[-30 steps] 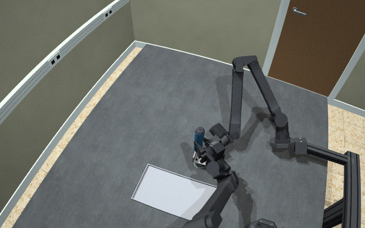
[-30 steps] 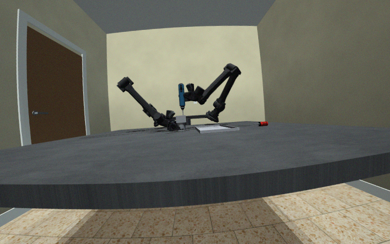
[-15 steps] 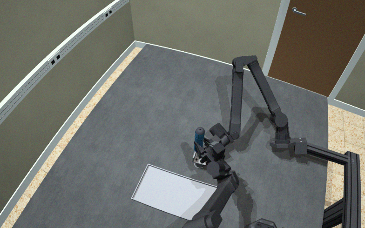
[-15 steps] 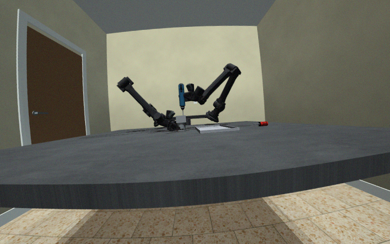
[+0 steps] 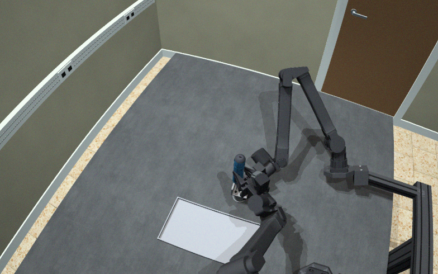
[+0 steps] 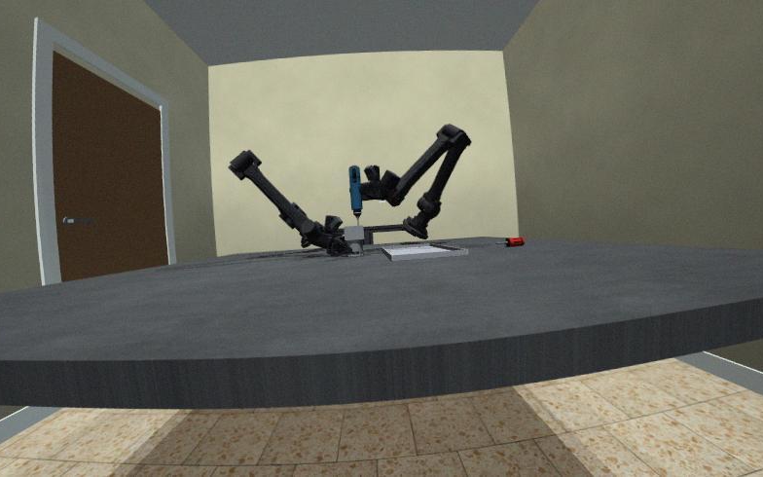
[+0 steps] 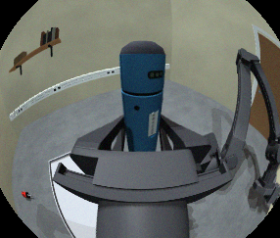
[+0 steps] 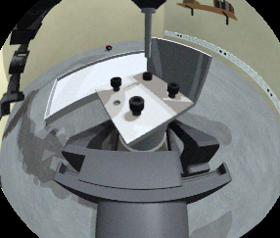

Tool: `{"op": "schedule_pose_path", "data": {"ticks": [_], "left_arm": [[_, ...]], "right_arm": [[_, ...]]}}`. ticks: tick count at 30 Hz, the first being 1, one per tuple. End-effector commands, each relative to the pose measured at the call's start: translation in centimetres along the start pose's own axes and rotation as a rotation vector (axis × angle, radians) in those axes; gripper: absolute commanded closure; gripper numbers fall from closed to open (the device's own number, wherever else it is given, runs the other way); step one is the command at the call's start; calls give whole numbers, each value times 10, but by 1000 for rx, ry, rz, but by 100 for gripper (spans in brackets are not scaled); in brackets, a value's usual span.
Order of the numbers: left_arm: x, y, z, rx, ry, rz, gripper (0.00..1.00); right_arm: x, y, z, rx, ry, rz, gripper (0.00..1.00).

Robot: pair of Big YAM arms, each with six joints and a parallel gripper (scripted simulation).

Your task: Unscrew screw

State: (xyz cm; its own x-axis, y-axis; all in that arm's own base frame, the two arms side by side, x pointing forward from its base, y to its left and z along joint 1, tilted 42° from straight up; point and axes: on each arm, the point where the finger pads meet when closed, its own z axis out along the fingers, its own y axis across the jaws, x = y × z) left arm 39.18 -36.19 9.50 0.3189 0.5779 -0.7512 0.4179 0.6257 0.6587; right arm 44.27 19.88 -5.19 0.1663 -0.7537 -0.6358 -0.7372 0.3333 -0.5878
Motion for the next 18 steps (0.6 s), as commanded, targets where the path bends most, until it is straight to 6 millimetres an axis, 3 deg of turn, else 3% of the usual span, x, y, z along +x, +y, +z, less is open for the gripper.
{"op": "schedule_pose_path", "data": {"ticks": [1,7,11,16,18], "left_arm": [[-1,8,3,-25,-28,-4,58],[-17,13,3,-37,-61,-12,58],[2,8,4,-26,-29,-4,58],[-2,11,3,-31,-44,-7,58],[5,10,5,-30,-34,-5,58]], "right_arm": [[-5,-3,1,9,-11,-4,41],[-5,-3,1,9,-11,-4,41],[-5,-3,1,9,-11,-4,41],[-5,-3,1,9,-11,-4,41],[-5,-3,1,9,-11,-4,41]]}}
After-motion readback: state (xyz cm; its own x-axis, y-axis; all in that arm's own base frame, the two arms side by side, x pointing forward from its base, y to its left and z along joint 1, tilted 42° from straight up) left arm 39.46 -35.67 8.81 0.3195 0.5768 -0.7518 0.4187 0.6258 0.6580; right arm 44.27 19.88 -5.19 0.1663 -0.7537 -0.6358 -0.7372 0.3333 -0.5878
